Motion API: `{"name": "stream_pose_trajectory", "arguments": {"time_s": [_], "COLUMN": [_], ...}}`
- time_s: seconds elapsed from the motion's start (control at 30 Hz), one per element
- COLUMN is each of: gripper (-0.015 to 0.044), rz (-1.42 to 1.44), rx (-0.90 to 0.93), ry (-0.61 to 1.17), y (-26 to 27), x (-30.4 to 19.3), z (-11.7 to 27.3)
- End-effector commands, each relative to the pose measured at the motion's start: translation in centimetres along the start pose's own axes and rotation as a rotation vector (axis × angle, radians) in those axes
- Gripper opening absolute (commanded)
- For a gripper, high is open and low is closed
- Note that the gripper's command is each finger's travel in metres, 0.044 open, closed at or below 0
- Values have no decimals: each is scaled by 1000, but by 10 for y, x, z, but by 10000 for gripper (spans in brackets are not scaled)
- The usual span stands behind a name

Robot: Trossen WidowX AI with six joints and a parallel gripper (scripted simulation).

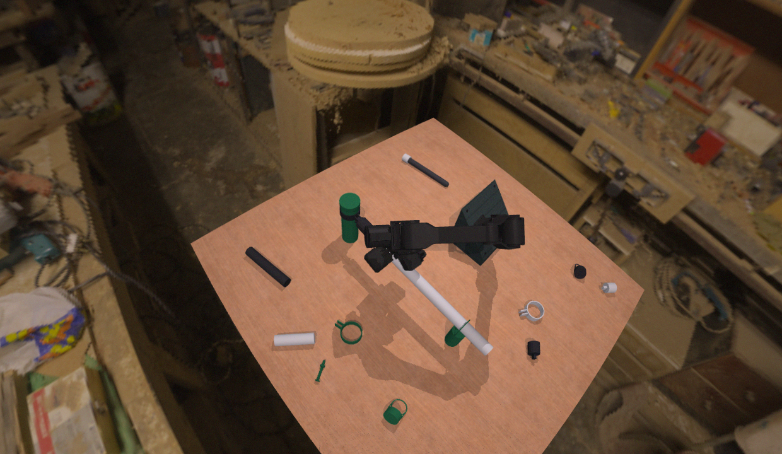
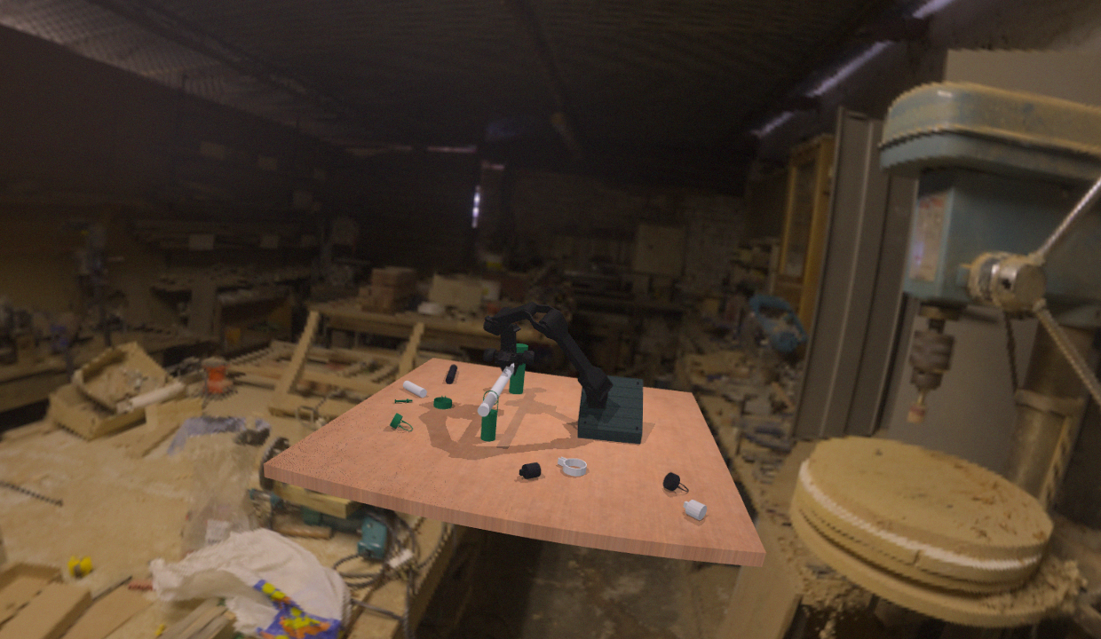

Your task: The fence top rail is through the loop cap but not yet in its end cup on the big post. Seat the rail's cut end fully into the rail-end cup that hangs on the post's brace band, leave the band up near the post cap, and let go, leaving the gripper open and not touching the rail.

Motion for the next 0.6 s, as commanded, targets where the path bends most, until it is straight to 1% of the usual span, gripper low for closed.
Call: {"name": "stream_pose_trajectory", "arguments": {"time_s": [0.0,0.2,0.57], "gripper": [0,0,289], "rz": [0,0,0], "rx": [0,0,0], "ry": [0,0,0], "y": [0,0,0], "x": [0,0,2], "z": [0,0,3]}}
Point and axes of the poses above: the point midway between the two fingers, 35 mm back from their tips, its own z axis back along the fingers, its own y axis across the jaws, x = y × z, the point moved 8 cm from there along z, back along the fingers, and after that the axes turned 9 degrees about z, right-handed, at the moved point
